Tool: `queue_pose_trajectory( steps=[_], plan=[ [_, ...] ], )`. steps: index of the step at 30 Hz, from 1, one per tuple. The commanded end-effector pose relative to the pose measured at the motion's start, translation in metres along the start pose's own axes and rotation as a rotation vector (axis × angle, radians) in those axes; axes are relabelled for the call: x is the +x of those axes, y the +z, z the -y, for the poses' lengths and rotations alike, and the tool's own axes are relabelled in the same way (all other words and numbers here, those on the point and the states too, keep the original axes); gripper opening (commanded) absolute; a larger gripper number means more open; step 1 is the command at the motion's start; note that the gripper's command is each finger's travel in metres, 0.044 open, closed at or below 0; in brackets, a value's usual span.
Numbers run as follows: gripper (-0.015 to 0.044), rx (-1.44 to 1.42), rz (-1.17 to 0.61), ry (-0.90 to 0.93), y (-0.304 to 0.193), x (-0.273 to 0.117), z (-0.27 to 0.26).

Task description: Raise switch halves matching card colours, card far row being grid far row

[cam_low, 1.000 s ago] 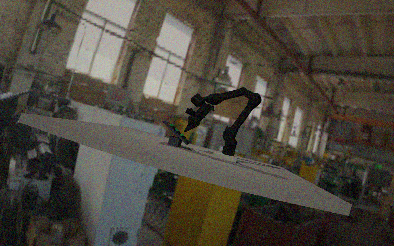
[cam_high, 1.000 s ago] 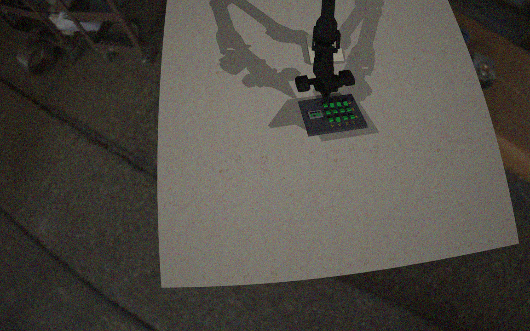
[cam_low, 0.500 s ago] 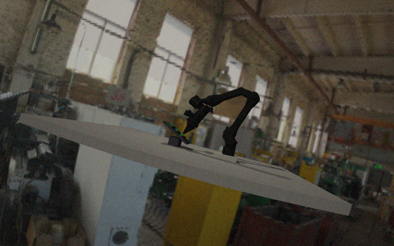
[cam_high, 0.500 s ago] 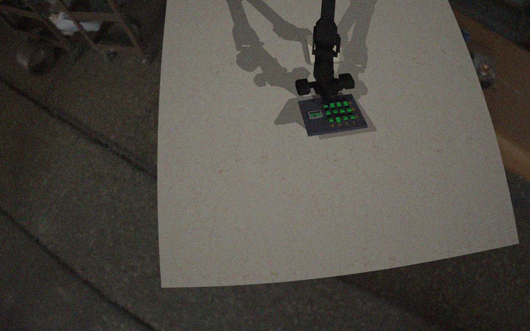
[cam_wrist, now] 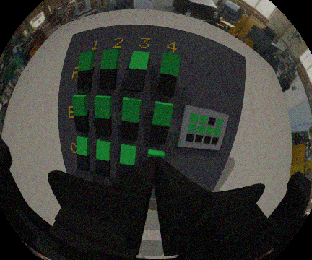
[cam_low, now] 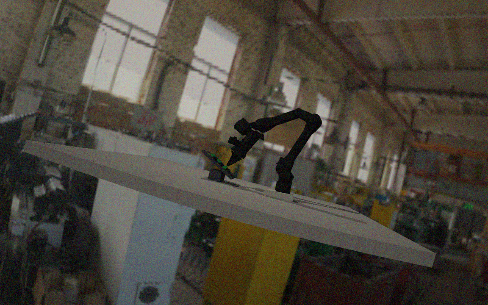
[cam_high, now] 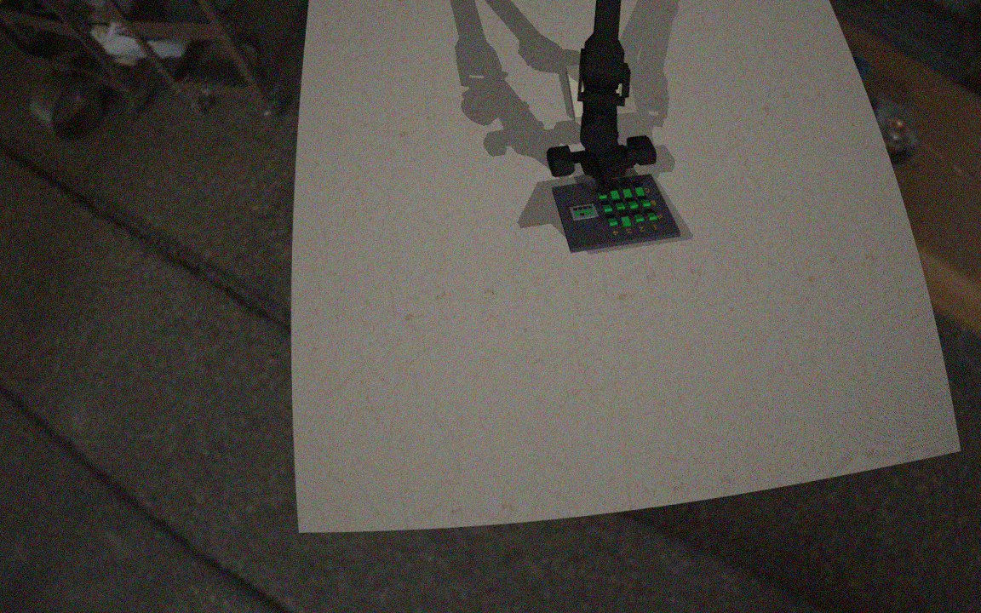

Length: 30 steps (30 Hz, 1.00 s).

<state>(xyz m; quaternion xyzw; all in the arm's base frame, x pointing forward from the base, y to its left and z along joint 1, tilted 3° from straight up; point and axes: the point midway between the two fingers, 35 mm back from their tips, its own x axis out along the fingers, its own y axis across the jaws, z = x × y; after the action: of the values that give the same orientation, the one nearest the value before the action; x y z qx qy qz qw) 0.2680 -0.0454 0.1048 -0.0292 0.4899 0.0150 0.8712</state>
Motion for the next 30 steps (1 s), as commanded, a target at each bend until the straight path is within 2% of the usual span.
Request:
queue_pose_trajectory(
  steps=[1, 30],
  plan=[
    [0.0, 0.005, -0.003, -0.002, -0.0013, 0.001, 0.0002],
    [0.0, 0.005, -0.003, -0.002, -0.0013, 0.0044, 0.0002]
  ],
)
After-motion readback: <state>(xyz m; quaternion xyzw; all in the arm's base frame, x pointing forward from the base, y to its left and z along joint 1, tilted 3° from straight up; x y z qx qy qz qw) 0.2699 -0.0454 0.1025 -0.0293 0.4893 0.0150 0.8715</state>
